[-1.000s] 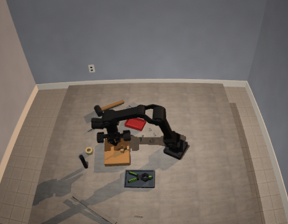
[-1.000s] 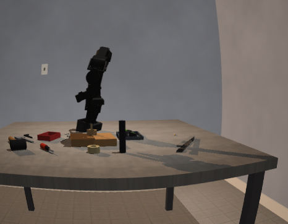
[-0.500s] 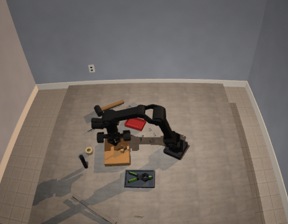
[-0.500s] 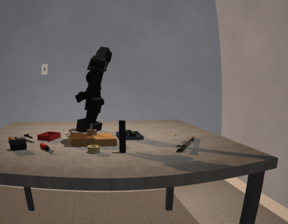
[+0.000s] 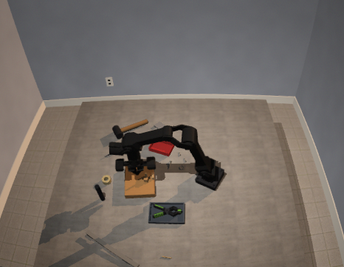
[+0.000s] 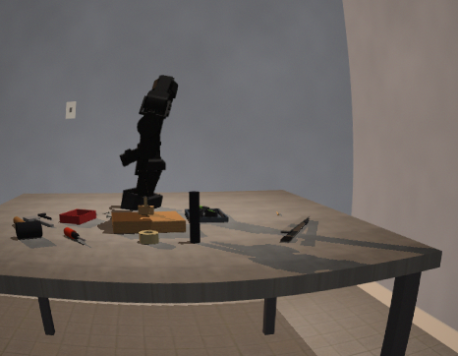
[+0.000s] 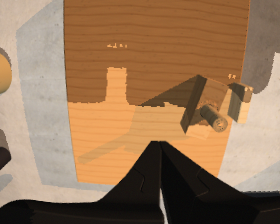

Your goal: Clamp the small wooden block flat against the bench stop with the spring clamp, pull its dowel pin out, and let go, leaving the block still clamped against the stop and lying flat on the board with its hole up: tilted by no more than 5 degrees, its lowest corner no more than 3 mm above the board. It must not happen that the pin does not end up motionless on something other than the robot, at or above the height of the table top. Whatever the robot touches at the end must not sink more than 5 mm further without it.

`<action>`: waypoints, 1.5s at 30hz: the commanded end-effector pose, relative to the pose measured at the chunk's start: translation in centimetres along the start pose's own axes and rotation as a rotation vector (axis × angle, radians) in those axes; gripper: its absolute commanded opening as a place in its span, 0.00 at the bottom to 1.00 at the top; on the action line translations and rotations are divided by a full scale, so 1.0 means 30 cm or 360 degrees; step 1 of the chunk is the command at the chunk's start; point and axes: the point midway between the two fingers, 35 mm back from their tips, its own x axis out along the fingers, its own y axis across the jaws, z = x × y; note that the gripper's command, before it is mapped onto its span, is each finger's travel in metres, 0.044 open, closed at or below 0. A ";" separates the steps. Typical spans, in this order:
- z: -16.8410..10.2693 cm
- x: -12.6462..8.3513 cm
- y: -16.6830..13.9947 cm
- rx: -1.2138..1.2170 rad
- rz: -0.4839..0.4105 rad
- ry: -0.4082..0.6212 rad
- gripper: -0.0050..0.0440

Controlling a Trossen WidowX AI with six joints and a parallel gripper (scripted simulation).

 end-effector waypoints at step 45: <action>-0.002 0.151 -0.064 0.0014 -0.0026 -0.0002 0.10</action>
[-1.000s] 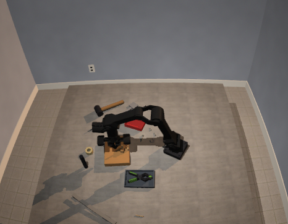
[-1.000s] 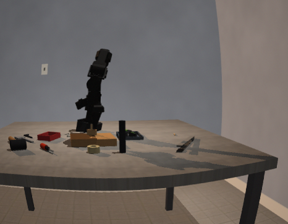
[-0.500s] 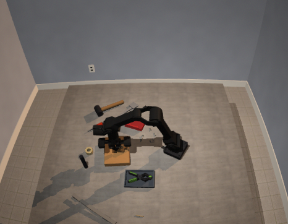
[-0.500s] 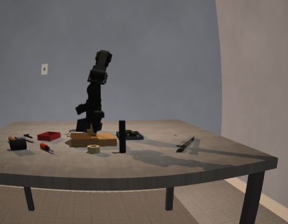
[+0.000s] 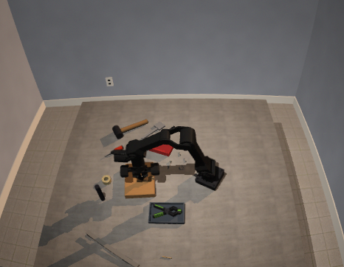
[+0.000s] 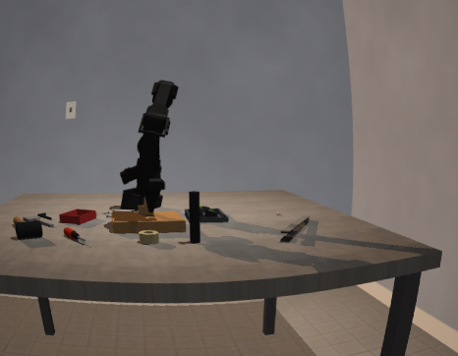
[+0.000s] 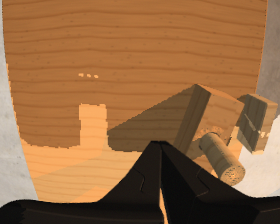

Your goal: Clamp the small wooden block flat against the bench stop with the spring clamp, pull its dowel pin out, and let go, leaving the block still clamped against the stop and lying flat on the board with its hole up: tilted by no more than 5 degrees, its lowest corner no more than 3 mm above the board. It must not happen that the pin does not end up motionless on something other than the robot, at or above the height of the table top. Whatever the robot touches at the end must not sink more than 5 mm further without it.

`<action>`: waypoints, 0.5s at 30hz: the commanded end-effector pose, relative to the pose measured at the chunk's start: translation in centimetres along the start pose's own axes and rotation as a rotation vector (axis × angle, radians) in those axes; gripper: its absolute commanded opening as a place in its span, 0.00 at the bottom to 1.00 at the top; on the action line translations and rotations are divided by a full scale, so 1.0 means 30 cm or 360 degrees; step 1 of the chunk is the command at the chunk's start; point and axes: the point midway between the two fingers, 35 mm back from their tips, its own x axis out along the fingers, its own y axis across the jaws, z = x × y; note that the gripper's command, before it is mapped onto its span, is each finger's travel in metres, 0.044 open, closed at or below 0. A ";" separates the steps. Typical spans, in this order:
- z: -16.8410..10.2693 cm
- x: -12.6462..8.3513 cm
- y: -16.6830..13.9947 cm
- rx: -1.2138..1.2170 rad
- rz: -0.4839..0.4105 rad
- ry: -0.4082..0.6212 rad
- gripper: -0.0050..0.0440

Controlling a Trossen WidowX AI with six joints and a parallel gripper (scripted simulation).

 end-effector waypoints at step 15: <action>0.000 -0.009 -0.108 -0.0001 0.0011 -0.0007 0.10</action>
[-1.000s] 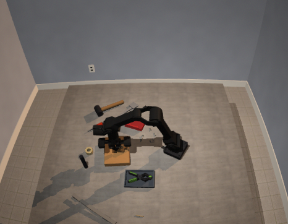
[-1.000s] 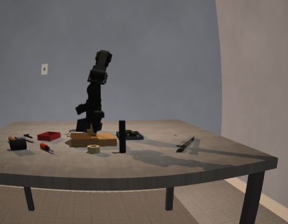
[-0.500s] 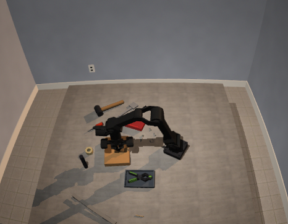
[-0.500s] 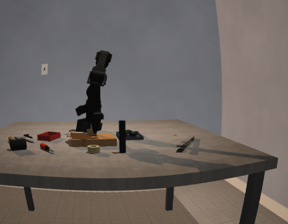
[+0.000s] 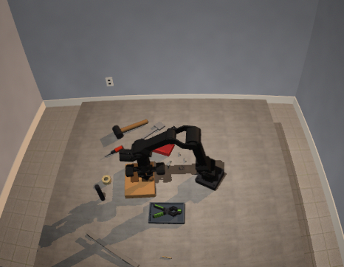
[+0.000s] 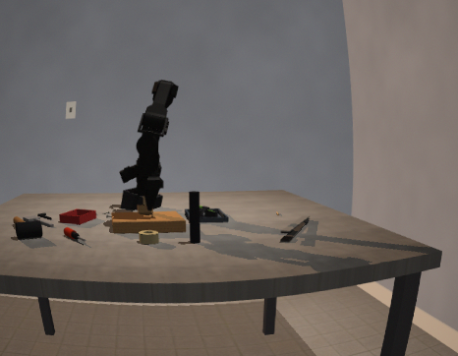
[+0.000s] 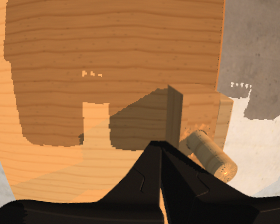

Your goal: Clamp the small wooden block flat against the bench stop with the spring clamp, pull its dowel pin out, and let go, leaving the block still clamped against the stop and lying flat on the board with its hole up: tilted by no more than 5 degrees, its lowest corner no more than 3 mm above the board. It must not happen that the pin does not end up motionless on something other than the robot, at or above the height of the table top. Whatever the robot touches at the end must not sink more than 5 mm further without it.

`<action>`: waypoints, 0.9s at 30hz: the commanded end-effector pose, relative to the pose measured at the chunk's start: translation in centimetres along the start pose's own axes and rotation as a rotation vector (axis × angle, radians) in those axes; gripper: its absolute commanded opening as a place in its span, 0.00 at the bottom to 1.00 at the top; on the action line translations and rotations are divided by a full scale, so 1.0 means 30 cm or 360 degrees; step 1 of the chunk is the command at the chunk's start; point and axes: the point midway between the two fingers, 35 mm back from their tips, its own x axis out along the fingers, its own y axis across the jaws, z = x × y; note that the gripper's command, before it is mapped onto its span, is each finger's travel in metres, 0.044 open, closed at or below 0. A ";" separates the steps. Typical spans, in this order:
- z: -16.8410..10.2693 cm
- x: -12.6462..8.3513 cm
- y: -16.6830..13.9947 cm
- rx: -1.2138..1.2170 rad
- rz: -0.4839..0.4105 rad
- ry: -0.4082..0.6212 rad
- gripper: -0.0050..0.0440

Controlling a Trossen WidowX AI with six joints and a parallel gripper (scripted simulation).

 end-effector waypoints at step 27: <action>0.000 -0.032 0.037 -0.0015 0.0022 -0.0004 0.10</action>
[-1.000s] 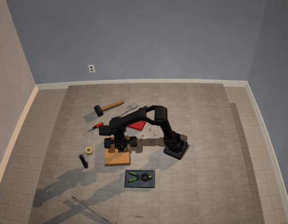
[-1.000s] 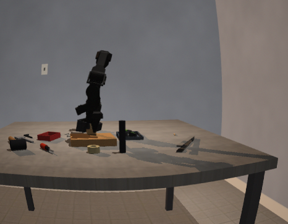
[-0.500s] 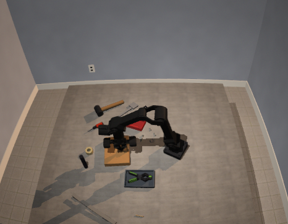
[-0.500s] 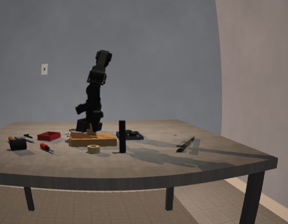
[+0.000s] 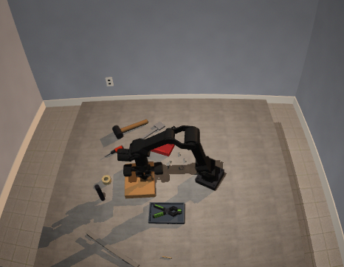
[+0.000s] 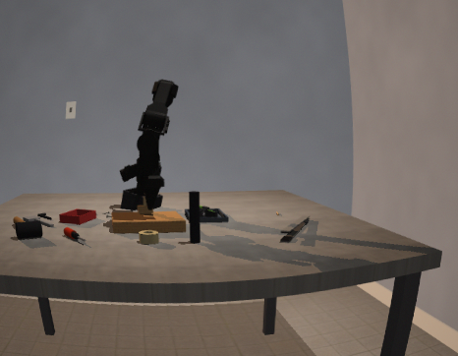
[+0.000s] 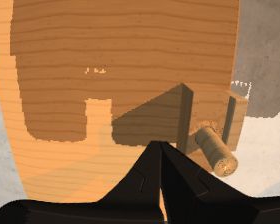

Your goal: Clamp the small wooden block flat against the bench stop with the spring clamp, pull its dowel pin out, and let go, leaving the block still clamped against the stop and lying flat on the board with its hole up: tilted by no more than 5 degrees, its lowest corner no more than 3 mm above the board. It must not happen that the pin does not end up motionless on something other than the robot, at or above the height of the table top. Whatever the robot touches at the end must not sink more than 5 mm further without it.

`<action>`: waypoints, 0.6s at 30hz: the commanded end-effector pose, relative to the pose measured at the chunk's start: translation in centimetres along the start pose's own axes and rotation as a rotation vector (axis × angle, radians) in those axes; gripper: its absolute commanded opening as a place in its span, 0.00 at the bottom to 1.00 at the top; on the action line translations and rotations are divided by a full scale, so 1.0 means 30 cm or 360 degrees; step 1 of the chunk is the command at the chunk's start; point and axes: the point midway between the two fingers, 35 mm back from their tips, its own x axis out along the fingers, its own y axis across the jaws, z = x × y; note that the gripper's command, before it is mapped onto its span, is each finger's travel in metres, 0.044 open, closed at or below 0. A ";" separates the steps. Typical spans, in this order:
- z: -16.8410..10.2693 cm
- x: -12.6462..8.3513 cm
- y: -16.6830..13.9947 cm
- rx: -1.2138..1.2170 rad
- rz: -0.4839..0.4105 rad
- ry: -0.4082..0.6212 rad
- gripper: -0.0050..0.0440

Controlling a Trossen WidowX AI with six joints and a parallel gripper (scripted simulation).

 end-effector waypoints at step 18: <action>0.001 -0.159 0.007 0.0002 -0.0002 -0.0002 0.10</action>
